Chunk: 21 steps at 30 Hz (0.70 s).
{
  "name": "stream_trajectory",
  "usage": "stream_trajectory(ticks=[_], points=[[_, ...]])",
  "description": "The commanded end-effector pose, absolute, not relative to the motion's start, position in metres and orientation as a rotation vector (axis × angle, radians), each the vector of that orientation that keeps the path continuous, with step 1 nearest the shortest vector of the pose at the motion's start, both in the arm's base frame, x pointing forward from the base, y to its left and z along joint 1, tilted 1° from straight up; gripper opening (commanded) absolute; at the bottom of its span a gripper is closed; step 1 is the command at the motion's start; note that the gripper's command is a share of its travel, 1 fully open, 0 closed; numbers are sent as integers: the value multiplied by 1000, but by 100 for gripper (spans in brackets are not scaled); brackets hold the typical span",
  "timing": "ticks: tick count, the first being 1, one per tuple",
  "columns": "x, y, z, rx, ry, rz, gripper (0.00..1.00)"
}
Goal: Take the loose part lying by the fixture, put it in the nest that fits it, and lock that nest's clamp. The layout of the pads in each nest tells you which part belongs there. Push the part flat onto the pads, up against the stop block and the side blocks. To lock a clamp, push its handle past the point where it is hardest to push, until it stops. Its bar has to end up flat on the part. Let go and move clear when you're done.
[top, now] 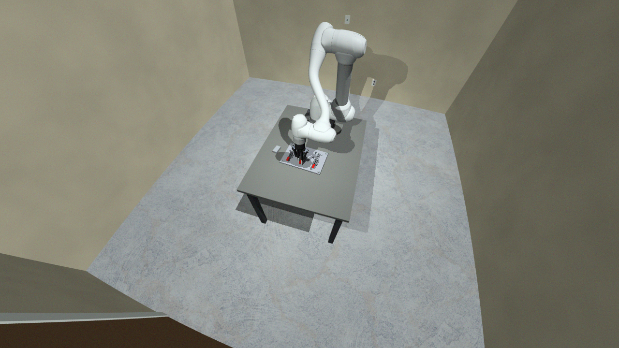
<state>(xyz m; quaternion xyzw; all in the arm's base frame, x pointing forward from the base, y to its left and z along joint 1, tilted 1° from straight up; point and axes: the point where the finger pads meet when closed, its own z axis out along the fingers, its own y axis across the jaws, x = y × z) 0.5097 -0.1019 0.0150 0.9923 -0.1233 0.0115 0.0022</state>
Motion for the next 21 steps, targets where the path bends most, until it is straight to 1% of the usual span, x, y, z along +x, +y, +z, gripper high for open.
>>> stream_trajectory(ticks=[1,21], points=[[510,-102,15,3113,-387,36,10],[508,-101,19,3113,-387,36,10]])
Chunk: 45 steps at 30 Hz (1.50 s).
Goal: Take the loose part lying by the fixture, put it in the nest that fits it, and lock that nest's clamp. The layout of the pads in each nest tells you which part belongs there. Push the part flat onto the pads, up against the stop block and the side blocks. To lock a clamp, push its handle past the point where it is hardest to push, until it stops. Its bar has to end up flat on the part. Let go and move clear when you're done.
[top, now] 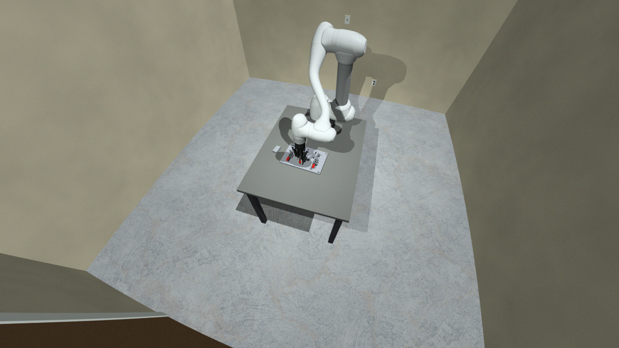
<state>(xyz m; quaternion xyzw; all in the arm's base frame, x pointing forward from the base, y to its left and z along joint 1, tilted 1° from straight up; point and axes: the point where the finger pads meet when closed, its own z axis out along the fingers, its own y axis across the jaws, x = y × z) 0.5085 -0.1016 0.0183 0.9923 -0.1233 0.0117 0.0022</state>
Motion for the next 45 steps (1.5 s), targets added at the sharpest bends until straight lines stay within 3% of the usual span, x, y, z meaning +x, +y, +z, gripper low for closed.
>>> stream_trajectory(ticks=[1,45], points=[[508,-101,20,3113,-387,36,10],[481,-95,45,3113,-387,36,10]])
